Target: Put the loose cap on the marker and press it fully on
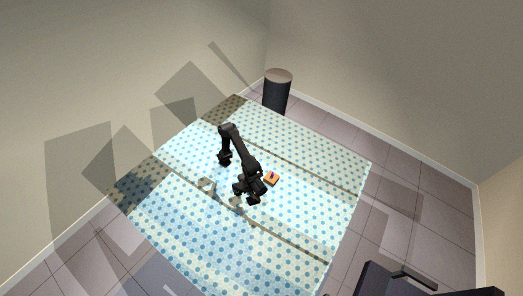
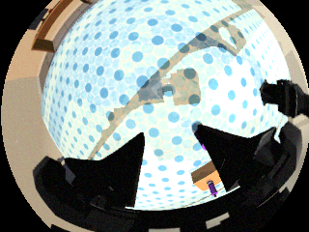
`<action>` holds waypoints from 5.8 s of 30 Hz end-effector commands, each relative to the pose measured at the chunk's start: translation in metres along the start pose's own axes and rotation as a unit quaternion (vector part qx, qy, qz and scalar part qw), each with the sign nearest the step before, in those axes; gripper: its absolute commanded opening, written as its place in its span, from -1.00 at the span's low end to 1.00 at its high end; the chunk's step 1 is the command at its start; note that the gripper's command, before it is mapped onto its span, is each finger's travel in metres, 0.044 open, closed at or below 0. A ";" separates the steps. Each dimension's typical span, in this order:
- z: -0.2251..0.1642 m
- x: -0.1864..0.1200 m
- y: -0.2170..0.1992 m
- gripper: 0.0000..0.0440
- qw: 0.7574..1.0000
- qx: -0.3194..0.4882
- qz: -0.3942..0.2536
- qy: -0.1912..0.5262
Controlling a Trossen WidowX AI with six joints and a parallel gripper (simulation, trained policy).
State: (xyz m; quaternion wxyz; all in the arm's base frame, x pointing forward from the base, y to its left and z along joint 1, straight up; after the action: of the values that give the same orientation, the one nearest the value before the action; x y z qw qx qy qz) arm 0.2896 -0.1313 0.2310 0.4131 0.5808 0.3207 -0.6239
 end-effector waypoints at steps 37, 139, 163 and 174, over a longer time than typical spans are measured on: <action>-0.050 0.028 -0.028 0.37 0.988 -0.059 -0.127 0.061; -0.194 -0.042 -0.062 -0.97 0.976 -0.200 -0.057 0.062; -0.199 0.014 -0.064 -0.52 0.967 -0.232 -0.089 0.050; -0.194 0.018 -0.072 0.15 0.964 -0.237 -0.110 0.047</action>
State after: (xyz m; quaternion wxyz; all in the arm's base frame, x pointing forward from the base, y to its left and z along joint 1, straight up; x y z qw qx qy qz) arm 0.3224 0.0699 0.1935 0.4661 0.4744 0.5252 -0.5308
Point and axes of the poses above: the point midway between the two fingers, 35 mm back from their tips, its own x axis out along the fingers, its own y axis across the jaws, z = x × y, the point moved 10 cm from there along -x, back along the fingers, and after that the axes turned 6 degrees about -x, right-handed, at the moved point
